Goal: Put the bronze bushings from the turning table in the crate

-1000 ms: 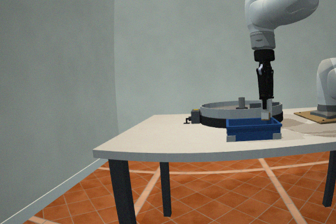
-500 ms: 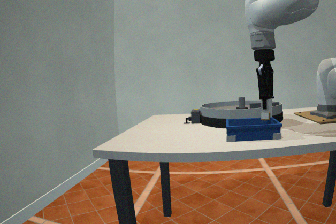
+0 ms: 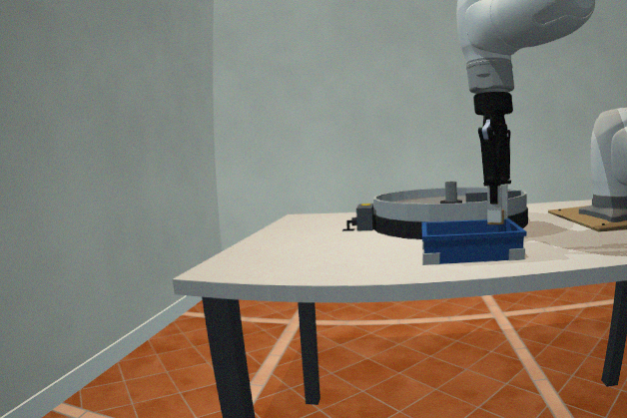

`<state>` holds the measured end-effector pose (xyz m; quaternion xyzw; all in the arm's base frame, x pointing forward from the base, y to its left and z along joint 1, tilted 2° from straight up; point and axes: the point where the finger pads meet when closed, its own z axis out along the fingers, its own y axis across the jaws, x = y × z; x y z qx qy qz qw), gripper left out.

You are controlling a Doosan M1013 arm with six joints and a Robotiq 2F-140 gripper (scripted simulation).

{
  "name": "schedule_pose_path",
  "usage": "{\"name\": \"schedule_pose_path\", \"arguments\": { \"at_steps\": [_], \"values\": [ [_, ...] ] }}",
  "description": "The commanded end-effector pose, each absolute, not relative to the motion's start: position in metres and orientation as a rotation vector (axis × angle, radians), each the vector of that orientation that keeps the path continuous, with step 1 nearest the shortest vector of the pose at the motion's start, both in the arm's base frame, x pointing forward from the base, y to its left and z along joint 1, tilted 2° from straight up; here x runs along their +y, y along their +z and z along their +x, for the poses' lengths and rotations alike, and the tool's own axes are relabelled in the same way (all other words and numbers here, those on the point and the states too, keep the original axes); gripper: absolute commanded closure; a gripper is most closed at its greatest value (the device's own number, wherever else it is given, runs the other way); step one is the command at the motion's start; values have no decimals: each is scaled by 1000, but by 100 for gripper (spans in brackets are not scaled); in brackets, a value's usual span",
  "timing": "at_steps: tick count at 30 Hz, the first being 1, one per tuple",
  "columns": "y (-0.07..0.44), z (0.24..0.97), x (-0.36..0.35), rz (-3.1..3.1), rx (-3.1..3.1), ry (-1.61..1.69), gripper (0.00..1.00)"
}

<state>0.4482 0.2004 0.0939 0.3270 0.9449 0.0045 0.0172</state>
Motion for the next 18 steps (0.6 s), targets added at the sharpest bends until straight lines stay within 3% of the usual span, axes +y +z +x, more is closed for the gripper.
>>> {"name": "schedule_pose_path", "arguments": {
  "at_steps": [1, 18],
  "values": [
    [94, 448, 200, 1016, 2936, 14, 100],
    [80, 449, 200, 1016, 2936, 14, 100]
  ]
}}
